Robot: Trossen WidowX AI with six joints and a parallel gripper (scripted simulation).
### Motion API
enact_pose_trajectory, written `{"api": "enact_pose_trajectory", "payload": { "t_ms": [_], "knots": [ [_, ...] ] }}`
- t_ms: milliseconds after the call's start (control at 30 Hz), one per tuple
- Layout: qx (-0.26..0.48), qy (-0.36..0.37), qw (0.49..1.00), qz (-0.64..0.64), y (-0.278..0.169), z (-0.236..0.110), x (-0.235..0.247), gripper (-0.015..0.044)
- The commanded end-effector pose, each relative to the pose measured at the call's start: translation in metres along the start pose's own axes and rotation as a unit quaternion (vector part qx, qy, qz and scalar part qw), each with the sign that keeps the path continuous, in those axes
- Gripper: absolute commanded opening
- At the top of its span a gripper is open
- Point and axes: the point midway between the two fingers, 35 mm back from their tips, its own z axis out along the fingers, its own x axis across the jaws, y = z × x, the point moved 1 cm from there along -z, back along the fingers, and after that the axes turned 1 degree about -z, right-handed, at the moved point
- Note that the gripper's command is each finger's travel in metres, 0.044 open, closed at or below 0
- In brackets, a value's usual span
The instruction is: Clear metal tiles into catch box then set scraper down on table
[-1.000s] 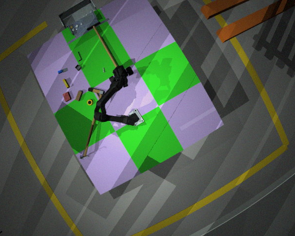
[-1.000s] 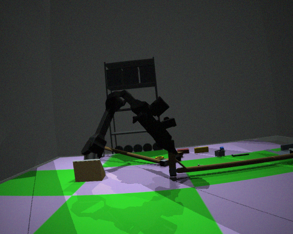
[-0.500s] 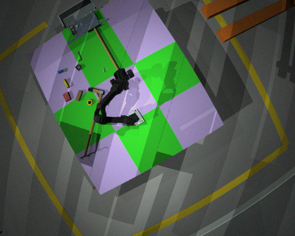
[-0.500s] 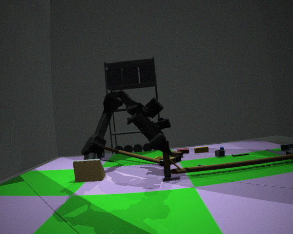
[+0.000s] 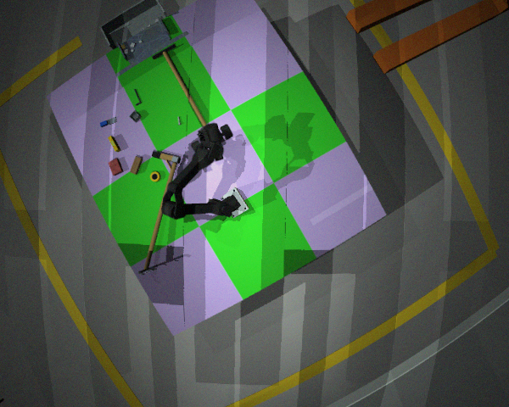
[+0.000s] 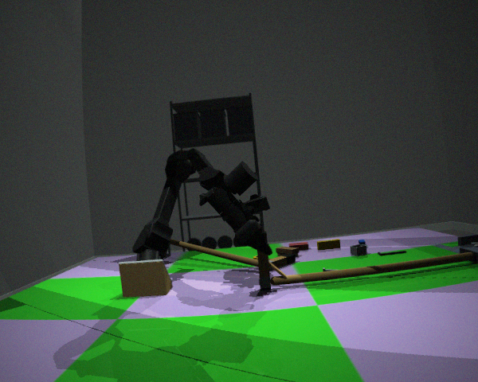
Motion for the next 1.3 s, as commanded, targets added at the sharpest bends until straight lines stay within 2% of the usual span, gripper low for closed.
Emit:
{"api": "enact_pose_trajectory", "payload": {
  "t_ms": [0, 400, 567, 1267],
  "knots": [
    [-0.008, 0.001, 1.0, -0.005, -0.002, -0.006, 0.003, 0.0],
    [0.0, 0.0, 1.0, 0.0, -0.001, -0.001, 0.0, 0.0315],
    [0.0, -0.002, 1.0, 0.003, -0.001, -0.01, 0.0, 0.044],
    [0.0, 0.001, 1.0, 0.001, -0.002, -0.06, 0.002, 0.044]
  ]
}}
